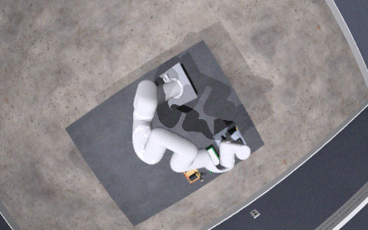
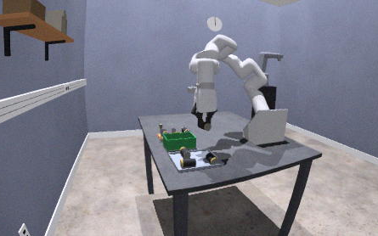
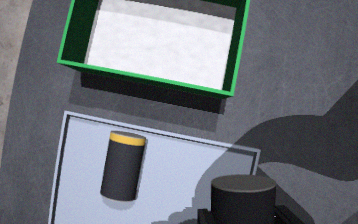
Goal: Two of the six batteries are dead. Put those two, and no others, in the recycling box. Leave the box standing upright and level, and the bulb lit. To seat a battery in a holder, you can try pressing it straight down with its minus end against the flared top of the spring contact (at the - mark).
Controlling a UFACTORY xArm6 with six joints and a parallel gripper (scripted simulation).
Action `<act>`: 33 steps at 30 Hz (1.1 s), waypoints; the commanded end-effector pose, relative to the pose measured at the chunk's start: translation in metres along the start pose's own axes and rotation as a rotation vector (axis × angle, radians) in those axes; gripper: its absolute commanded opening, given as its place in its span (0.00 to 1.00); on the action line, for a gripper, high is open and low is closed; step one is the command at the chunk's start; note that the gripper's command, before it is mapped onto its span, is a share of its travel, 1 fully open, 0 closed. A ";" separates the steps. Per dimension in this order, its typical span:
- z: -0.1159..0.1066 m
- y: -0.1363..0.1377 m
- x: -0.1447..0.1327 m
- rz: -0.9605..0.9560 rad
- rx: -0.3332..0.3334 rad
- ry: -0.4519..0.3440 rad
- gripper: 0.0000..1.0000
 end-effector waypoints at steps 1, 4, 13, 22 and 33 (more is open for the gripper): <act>-0.002 -0.001 0.000 -0.104 0.003 -0.002 0.28; -0.002 -0.001 0.000 -0.177 0.003 -0.002 0.28; -0.002 -0.001 0.000 -0.379 0.003 -0.002 0.28; -0.002 -0.001 0.000 -0.648 0.003 -0.002 0.28; -0.002 -0.001 0.000 -1.001 0.004 -0.001 0.28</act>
Point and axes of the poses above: the point where the finger pads meet when closed, its own z axis out along the fingers, its own y axis across the jaws, x = y × z, the point moved 8 cm from there along -z, back along the fingers, and after that the axes turned 1 degree about -z, right-handed, at the moved point
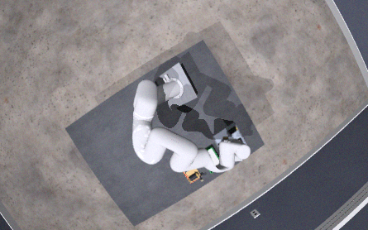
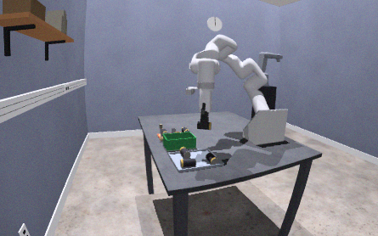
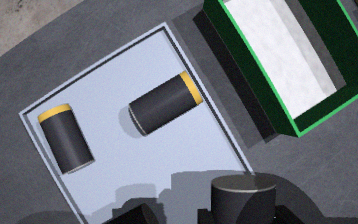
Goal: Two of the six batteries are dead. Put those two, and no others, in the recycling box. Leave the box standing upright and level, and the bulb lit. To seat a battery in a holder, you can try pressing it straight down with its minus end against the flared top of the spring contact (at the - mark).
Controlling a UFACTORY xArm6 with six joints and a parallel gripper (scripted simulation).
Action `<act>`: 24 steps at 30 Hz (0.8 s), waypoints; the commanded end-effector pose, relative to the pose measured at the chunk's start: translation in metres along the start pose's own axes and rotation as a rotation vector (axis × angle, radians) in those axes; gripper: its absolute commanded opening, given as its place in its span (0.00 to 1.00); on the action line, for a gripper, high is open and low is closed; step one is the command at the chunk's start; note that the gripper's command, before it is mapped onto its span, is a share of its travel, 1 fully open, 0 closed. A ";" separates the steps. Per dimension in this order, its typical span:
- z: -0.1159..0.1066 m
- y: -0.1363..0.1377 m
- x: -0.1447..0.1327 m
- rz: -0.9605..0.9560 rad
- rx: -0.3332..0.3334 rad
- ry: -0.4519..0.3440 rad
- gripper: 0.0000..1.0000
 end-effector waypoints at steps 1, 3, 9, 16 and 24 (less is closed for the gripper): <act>-0.002 -0.001 0.002 -0.190 0.003 -0.008 0.28; -0.002 -0.001 0.002 -0.256 0.003 -0.008 0.28; -0.002 -0.001 0.002 -0.406 0.004 -0.007 0.28; -0.002 -0.001 0.002 -0.647 0.005 -0.007 0.28; -0.002 -0.001 0.002 -0.844 0.005 -0.007 0.28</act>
Point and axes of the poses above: the point where the finger pads meet when closed, its own z axis out along the fingers, its own y axis across the jaws, x = y × z, the point moved 8 cm from there along -z, back along the fingers, and after that the axes turned 1 degree about -z, right-handed, at the moved point
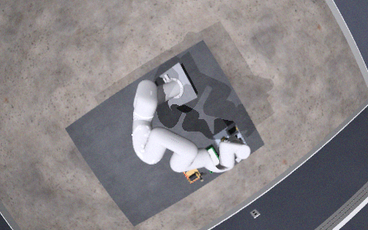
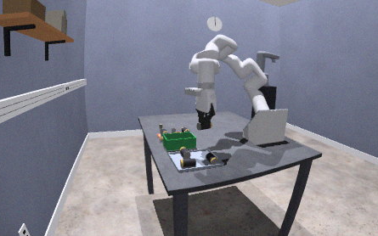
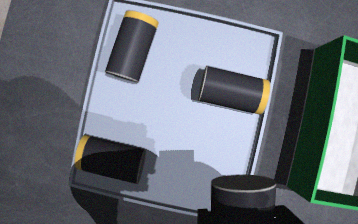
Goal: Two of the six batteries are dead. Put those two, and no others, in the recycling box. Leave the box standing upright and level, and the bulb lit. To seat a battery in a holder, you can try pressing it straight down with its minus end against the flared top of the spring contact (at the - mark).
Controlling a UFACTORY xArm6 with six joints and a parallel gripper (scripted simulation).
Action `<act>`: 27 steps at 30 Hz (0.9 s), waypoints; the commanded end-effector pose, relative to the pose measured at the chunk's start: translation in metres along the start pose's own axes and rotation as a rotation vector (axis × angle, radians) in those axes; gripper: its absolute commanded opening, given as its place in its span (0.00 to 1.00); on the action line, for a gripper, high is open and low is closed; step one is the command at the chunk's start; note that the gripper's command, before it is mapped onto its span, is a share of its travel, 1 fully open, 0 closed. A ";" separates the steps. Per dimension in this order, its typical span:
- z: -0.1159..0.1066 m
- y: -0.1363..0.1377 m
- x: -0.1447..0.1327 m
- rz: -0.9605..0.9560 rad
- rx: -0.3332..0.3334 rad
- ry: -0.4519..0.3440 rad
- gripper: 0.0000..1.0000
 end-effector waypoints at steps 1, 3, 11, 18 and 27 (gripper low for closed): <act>-0.002 0.001 0.002 -0.136 0.008 -0.005 0.28; -0.002 0.001 0.002 -0.217 0.008 -0.005 0.28; -0.002 0.001 0.002 -0.484 0.008 -0.003 0.28; -0.002 0.001 0.002 -0.650 0.009 -0.003 0.28; -0.002 0.001 0.002 -0.927 0.009 -0.002 0.28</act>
Point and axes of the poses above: the point where the finger pads meet when closed, its own z axis out along the fingers, its own y axis across the jaws, x = y × z, the point moved 8 cm from there along -z, back along the fingers, and after that the axes turned 1 degree about -z, right-handed, at the moved point
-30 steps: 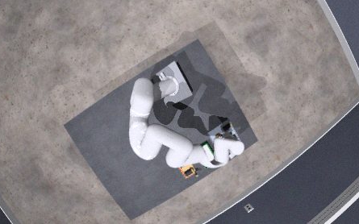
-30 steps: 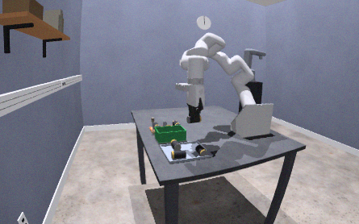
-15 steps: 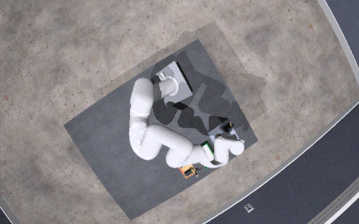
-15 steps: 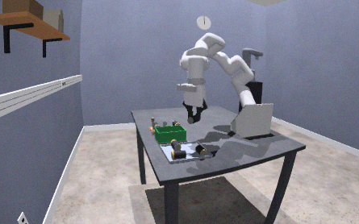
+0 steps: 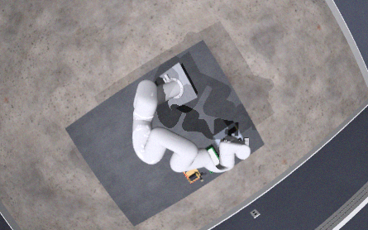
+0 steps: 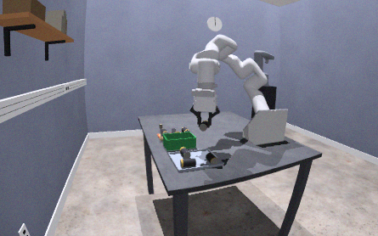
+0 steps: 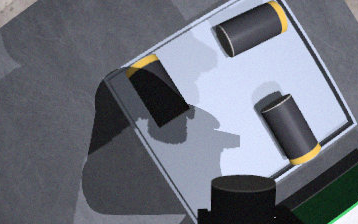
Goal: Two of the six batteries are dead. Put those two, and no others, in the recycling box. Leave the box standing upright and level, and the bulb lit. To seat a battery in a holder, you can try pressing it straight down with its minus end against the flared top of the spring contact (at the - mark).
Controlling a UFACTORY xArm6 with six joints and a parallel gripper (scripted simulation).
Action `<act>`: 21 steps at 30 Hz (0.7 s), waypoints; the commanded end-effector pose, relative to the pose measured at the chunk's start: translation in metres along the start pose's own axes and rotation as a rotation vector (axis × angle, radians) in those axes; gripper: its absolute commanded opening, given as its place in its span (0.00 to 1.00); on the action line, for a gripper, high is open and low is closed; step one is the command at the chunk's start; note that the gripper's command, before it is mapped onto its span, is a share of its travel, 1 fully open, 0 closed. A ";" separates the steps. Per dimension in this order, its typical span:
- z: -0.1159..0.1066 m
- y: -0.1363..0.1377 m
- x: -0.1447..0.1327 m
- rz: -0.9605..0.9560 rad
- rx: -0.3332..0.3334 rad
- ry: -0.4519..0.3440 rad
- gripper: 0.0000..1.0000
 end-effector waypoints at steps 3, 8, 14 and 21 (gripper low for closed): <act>-0.002 0.001 0.001 -0.214 0.006 0.003 0.28; -0.002 0.001 0.001 -0.283 0.006 0.003 0.28; -0.002 0.001 0.001 -0.396 0.006 0.003 0.28; -0.002 0.001 0.001 -0.486 0.006 0.003 0.28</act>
Point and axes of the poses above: the point where the finger pads meet when closed, its own z axis out along the fingers, its own y axis across the jaws, x = y × z, the point moved 8 cm from there along -z, back along the fingers, and after that the axes turned 1 degree about -z, right-handed, at the moved point
